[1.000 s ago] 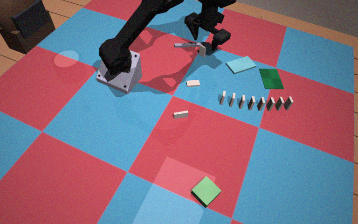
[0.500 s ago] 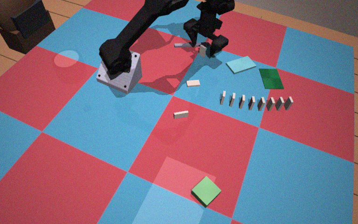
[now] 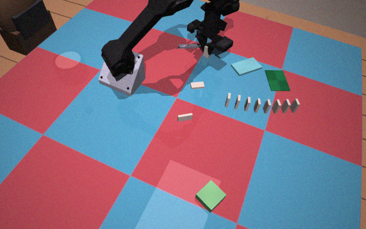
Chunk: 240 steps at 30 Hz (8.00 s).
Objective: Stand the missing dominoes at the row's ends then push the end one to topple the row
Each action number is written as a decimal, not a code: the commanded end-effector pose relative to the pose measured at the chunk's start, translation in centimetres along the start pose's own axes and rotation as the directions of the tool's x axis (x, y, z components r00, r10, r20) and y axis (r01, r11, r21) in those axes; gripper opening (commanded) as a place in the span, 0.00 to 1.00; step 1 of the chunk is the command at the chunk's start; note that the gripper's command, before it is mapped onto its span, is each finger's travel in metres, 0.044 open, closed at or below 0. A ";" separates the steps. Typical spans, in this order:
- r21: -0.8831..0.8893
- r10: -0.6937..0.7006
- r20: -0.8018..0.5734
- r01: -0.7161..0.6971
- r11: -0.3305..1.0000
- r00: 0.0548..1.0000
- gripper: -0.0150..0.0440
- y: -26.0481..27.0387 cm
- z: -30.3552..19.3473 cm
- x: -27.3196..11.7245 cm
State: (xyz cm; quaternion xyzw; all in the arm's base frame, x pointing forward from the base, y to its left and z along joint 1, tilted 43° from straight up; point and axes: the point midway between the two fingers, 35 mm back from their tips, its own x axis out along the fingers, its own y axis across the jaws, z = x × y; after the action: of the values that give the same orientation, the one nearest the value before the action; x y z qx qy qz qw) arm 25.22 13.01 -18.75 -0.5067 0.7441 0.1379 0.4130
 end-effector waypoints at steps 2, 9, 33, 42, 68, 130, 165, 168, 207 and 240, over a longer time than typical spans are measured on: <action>-0.005 -0.006 -0.001 0.006 1.000 1.000 0.44 -0.1 0.0 0.1; -0.004 -0.004 0.001 0.004 1.000 1.000 0.44 -0.2 0.4 -2.4; 0.535 -0.001 0.015 -0.007 0.845 1.000 0.44 -11.2 -7.2 -14.6; 0.862 -0.011 -0.012 0.016 0.507 1.000 0.44 -18.5 -15.6 -13.7; 0.862 -0.013 -0.013 0.018 0.506 1.000 0.44 -19.0 -15.6 -2.1; 0.608 -0.009 -0.012 0.014 0.794 1.000 1.00 -9.1 -13.8 -5.6; 0.608 -0.011 -0.015 0.018 0.794 1.000 0.78 -9.5 -13.7 2.5; 0.608 -0.011 -0.015 0.018 0.794 1.000 0.64 -9.5 -13.7 2.5; 0.150 -0.006 -0.005 0.006 0.989 1.000 0.44 -6.6 -7.5 -13.7; 0.002 0.216 0.351 -0.231 0.973 0.911 0.44 -5.2 -3.8 -9.0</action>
State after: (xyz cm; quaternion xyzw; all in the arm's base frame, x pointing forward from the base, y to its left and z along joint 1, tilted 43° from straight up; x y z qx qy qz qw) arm 29.43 14.24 -8.06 -0.3907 0.7205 0.2404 0.5200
